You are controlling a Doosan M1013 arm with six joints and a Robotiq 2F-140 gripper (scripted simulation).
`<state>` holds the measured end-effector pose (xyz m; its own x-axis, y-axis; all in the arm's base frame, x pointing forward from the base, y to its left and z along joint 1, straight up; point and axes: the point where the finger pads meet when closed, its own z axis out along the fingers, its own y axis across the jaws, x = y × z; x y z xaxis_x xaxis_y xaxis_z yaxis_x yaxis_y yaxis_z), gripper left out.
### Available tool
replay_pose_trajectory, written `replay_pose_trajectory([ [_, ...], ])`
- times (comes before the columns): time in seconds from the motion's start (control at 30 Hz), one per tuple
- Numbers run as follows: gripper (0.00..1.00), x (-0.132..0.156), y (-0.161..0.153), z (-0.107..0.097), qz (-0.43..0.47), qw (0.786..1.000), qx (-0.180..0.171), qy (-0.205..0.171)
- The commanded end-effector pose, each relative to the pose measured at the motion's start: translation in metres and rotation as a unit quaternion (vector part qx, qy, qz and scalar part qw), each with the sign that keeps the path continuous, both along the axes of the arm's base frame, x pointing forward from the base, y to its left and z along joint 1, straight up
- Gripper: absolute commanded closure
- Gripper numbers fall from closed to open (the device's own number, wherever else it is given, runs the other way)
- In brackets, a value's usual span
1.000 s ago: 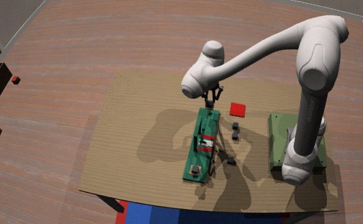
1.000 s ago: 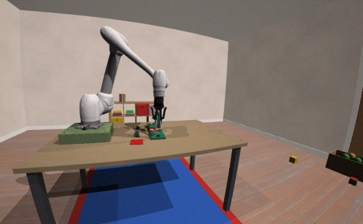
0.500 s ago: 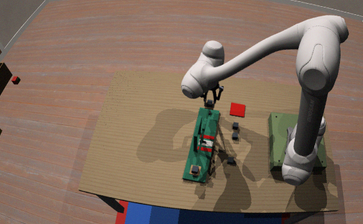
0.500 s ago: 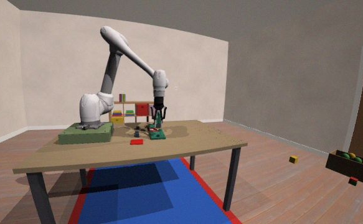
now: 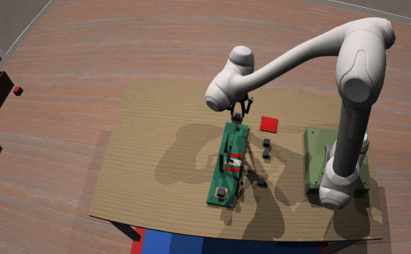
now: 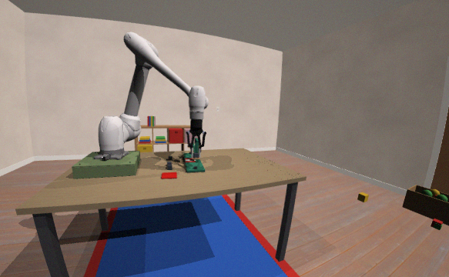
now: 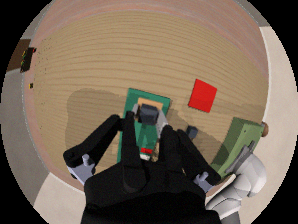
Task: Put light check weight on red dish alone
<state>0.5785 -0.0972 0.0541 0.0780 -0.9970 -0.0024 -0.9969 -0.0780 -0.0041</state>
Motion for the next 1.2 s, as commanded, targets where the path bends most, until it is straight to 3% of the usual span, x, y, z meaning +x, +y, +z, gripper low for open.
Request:
replay_pose_trajectory([
  [0.0,0.65,0.000,0.002,0.010,-0.002,1.000,0.000,0.000],
  [0.3,0.65,0.000,0.001,0.056,-0.002,1.000,0.000,0.000],
  [0.37,0.65,0.000,0.001,0.056,-0.002,1.000,0.000,0.000],
  [0.57,0.65,0.000,0.001,0.081,-0.002,1.000,0.000,0.000],
  [0.77,0.65,0.000,0.001,0.086,-0.002,1.000,0.000,0.000],
  [0.8,0.00,0.000,0.001,0.086,-0.002,1.000,0.000,0.000],
  [1.17,0.00,0.000,0.001,0.086,-0.002,1.000,0.000,0.000],
])
